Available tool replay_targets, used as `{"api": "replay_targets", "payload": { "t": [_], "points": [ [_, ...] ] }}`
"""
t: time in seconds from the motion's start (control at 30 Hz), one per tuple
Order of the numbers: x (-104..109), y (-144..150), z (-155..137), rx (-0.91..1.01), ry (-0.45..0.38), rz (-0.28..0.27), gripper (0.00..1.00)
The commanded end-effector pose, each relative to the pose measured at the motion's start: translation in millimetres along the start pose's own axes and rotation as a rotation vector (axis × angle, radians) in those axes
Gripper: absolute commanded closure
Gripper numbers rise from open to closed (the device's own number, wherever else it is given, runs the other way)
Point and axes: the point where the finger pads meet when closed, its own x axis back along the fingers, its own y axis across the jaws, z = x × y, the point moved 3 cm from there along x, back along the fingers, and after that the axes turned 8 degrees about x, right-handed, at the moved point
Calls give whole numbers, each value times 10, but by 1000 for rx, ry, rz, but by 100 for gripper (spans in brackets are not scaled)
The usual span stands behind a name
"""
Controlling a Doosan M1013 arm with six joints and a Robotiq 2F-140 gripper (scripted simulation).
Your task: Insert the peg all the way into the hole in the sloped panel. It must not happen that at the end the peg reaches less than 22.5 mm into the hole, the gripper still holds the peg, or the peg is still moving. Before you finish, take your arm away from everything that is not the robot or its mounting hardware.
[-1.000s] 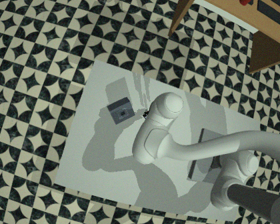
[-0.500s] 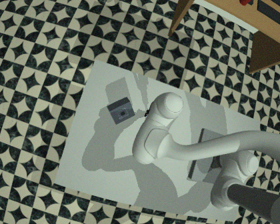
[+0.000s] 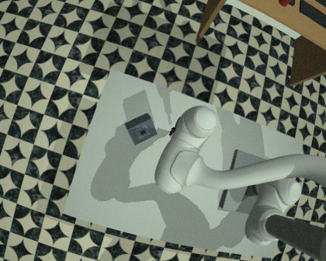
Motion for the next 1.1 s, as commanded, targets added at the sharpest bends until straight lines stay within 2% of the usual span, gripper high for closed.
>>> {"api": "replay_targets", "payload": {
  "t": [0.0,0.13,0.4,0.47,1.07],
  "points": [
    [192,-1,1,0,0,0,100],
    [342,-1,1,0,0,0,100],
    [475,-1,1,0,0,0,100],
    [438,-8,-1,10,3,-6,100],
    [449,-178,-38,260,77,-147,100]
  ]
}}
